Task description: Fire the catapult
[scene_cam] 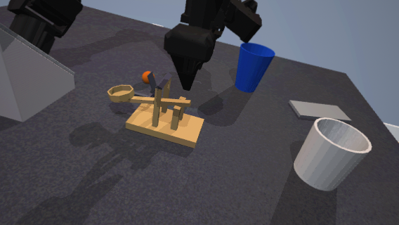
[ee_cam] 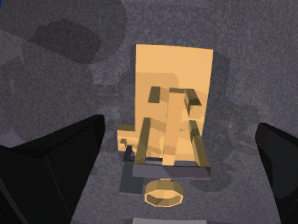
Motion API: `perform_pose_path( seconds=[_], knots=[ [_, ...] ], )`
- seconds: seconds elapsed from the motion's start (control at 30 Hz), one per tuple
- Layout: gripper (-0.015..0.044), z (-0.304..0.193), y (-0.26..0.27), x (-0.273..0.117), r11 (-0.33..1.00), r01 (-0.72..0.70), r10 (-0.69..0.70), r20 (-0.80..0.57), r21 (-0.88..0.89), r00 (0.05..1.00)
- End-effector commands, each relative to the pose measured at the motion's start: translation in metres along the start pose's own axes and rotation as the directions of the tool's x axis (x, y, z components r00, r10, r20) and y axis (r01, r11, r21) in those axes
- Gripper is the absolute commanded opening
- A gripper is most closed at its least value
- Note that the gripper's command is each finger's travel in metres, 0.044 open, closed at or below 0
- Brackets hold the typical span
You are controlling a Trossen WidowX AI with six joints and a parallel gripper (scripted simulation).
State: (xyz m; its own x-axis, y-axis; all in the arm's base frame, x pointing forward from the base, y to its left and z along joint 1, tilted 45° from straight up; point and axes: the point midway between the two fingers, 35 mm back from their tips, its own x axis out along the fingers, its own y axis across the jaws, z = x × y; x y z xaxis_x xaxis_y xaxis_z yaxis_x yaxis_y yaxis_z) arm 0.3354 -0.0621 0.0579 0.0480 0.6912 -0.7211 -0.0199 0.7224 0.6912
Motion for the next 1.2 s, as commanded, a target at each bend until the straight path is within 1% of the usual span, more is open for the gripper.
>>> perform_pose_path(
  seconds=[0.0,0.07,0.17,0.23,0.27,0.4,0.43,0.67,0.87,1.1,1.17],
  knots=[
    [0.0440,-0.001,0.000,0.004,1.000,-0.008,0.009,-0.016,0.009,1.000],
    [0.0440,0.001,-0.001,-0.014,1.000,-0.005,0.005,-0.012,0.006,1.000],
    [0.0440,0.001,-0.001,-0.052,1.000,0.001,-0.001,-0.003,0.002,1.000],
    [0.0440,0.000,-0.001,-0.061,1.000,0.002,-0.002,-0.001,0.001,1.000],
    [0.0414,-0.001,0.001,-0.036,1.000,-0.012,0.012,-0.019,0.013,1.000],
    [0.0309,-0.015,0.042,-0.022,1.000,0.001,-0.001,-0.019,0.017,1.000],
    [0.0300,-0.020,0.054,-0.017,1.000,0.004,-0.003,-0.019,0.018,1.000],
    [0.0300,-0.075,0.121,0.020,1.000,0.004,-0.004,-0.017,0.021,1.000],
    [0.0300,-0.135,0.153,0.053,1.000,-0.018,0.019,-0.022,0.021,1.000],
    [0.0300,-0.138,0.161,0.058,1.000,-0.022,0.022,-0.022,0.021,0.999],
    [0.0300,-0.138,0.161,0.064,1.000,-0.022,0.023,-0.022,0.021,0.999]
  ],
)
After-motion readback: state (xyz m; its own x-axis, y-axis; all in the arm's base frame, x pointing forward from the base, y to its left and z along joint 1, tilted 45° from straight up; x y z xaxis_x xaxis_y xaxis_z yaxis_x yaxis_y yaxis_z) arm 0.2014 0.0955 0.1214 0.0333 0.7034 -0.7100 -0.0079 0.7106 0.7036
